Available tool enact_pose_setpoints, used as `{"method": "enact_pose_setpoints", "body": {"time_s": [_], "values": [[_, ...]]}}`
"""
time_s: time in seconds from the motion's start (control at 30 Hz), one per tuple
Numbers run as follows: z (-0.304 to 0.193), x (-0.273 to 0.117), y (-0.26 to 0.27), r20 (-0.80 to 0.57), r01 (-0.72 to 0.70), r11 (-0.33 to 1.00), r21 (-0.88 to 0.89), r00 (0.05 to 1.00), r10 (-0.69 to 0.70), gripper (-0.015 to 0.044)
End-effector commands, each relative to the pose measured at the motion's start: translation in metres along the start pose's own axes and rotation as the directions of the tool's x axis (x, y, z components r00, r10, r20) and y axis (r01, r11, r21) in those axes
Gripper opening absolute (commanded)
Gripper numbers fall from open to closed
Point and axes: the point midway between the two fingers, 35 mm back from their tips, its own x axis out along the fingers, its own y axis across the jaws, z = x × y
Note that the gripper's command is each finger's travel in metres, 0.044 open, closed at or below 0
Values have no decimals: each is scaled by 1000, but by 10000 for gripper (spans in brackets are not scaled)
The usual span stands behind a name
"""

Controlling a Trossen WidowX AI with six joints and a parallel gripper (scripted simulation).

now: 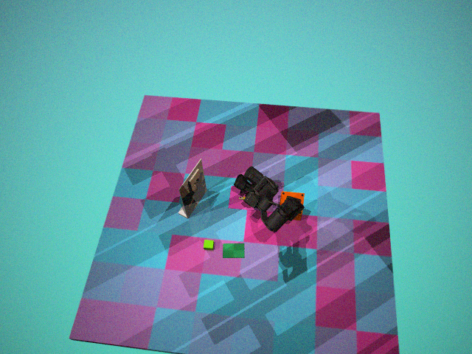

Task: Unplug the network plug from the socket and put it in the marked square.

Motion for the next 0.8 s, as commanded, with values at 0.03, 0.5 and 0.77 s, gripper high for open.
{"method": "enact_pose_setpoints", "body": {"time_s": [0.03,0.5,0.77], "values": [[1,-4,0,4,0,1000,-5,1000,0,156],[-2,-12,-9,-2,-1,1000,-6,1000,1,156],[-4,-18,-14,-4,-2,1000,-6,1000,2,156]]}}
